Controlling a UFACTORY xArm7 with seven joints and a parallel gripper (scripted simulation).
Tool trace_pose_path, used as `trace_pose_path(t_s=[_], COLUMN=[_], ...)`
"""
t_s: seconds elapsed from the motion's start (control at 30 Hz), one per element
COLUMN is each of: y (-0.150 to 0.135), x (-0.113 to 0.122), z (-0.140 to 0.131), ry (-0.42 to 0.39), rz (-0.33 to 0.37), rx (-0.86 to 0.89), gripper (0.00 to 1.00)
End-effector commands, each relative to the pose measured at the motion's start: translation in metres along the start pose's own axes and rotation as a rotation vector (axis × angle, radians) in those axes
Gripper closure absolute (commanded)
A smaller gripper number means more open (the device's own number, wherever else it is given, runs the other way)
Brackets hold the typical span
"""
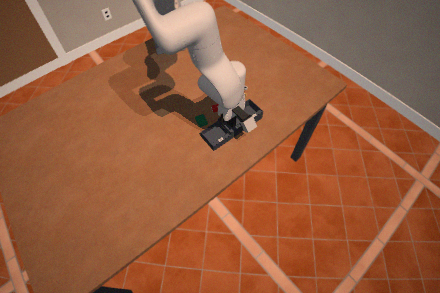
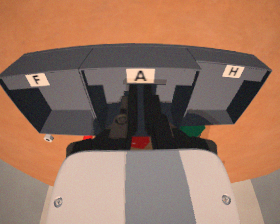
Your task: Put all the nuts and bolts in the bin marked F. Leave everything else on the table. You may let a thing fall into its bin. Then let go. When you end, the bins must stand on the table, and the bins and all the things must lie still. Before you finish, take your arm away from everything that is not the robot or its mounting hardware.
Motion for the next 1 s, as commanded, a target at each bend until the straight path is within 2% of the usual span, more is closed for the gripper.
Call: trace_pose_path(t_s=[0.0,0.97], y=[-0.0001,-0.0001], x=[0.0007,0.0059], z=[0.0010,0.0009], ry=[0.002,0.002], rz=[0.001,0.001], rx=[0.000,0.000], gripper=[0.93,0.93])
Point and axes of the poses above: the point where the finger pads meet when closed, its own x axis back along the fingers, its own y axis across the jaws, z = x × y, the point moved 7 cm from there along x, back along the fingers, and after that the axes turned 13 degrees about x, right-handed, at the moved point
